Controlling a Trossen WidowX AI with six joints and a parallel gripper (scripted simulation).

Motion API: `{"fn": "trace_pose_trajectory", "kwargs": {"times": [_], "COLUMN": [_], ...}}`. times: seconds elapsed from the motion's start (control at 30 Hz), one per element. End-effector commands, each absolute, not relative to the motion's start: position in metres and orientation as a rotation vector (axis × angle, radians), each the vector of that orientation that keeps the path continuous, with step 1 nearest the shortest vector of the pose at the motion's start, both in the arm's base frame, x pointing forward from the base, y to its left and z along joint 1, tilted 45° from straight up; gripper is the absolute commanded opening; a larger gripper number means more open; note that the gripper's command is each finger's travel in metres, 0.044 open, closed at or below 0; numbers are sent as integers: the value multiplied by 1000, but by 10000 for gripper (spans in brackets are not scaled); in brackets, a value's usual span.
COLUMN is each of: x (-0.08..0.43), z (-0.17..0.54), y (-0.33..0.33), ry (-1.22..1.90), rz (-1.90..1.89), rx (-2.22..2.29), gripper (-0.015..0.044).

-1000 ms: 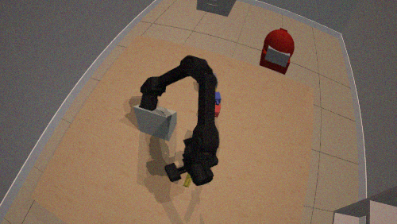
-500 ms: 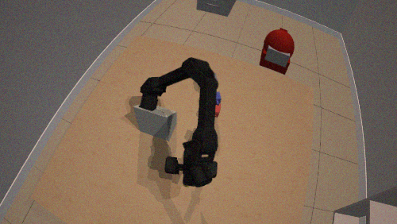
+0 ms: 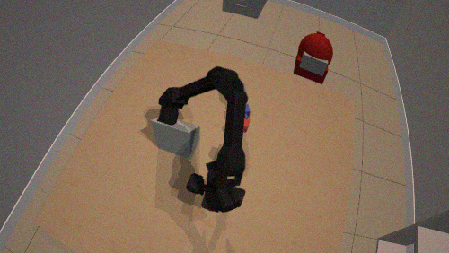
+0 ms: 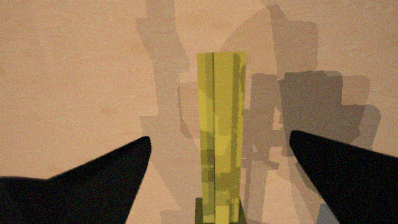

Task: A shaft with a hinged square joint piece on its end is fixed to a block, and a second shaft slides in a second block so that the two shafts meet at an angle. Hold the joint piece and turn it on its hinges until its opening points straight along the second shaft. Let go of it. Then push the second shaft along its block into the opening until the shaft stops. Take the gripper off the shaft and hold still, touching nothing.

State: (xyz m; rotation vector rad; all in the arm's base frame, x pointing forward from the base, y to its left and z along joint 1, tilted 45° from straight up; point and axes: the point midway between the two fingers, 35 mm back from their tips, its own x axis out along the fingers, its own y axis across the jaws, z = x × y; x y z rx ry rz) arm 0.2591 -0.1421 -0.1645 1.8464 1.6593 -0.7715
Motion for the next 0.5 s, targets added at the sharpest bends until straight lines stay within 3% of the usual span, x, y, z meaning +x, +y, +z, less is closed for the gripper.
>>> {"fn": "trace_pose_trajectory", "kwargs": {"times": [0.0,0.47], "x": [260,262], "z": [-168,-183], "y": [-137,-121], "ry": [1659,1660], "rz": [-775,-774], "rx": [1857,1858], "gripper": [440,440]}}
